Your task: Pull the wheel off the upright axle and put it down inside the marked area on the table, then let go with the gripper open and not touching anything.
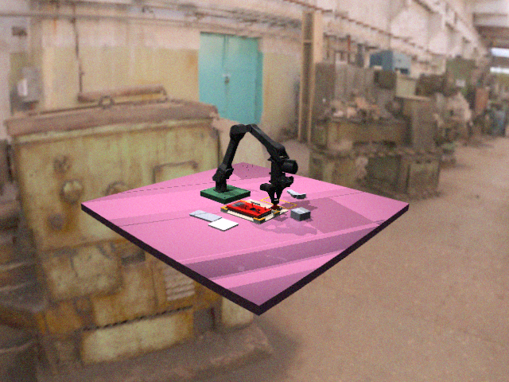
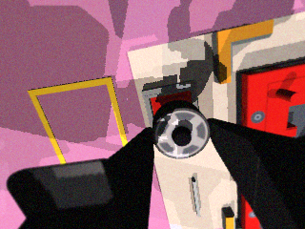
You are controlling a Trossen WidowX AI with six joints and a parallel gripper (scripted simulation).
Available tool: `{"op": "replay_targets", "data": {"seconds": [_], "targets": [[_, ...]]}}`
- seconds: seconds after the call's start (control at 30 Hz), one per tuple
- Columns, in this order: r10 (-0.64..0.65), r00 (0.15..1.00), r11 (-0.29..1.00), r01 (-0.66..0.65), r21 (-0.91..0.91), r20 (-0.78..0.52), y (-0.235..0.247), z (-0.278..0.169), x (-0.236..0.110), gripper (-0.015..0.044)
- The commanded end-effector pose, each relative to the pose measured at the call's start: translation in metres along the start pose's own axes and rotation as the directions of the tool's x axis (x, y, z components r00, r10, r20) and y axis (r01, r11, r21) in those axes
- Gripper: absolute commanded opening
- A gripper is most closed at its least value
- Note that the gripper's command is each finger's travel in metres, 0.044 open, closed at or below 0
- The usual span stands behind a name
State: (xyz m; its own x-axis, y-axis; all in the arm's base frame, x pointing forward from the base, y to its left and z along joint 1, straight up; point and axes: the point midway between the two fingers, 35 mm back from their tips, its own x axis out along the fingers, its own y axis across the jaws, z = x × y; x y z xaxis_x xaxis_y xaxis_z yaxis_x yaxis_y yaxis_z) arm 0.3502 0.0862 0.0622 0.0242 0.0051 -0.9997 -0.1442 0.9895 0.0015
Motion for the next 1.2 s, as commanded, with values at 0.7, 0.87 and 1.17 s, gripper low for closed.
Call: {"op": "replay_targets", "data": {"seconds": [0.7, 0.87, 1.17], "targets": [[0.001, 1.0, 1.0, -0.001, 0.002, 0.006, 0.0, 0.001, -0.012, 0.0], [0.002, 1.0, 1.0, -0.002, 0.002, 0.006, 0.0, 0.001, -0.014, 0.0], [0.002, 1.0, 1.0, -0.002, 0.003, 0.005, 0.0, 0.001, -0.017, 0.0]]}}
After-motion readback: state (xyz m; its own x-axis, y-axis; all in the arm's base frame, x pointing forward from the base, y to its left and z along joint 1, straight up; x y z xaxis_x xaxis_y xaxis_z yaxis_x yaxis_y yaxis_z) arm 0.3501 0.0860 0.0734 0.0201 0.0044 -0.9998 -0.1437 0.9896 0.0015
